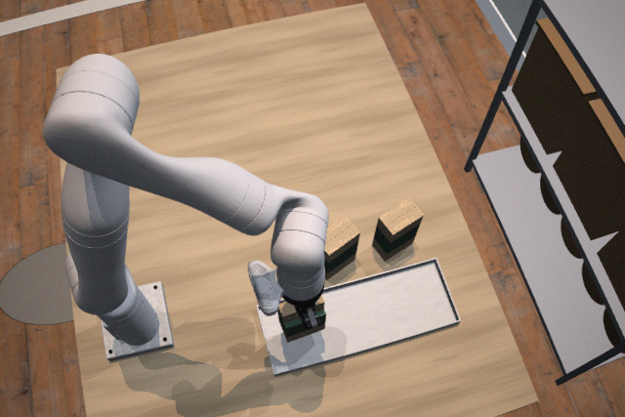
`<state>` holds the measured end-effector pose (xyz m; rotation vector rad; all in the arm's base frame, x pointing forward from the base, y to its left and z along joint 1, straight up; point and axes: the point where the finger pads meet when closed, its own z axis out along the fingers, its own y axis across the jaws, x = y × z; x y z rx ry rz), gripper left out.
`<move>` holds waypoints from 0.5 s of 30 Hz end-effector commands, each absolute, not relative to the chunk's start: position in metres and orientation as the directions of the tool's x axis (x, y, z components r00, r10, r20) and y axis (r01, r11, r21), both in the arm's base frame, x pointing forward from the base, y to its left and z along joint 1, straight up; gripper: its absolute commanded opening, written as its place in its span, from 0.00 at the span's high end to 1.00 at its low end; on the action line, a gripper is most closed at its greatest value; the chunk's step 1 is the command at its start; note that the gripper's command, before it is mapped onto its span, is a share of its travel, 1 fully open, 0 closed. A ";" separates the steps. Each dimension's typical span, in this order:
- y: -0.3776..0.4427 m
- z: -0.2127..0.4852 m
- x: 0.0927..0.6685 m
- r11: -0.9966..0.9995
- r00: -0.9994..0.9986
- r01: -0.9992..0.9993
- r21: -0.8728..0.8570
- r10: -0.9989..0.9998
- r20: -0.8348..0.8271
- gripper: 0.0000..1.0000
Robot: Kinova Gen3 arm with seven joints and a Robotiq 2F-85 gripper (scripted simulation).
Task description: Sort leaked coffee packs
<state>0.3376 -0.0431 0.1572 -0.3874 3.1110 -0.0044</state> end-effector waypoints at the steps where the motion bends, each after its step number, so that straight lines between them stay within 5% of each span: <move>1: -0.043 0.157 0.338 0.969 -0.969 -0.245 -0.004 -0.245 -0.008 0.76; 15: -0.043 0.142 0.338 0.969 -0.969 -0.245 -0.004 -0.245 -0.008 0.76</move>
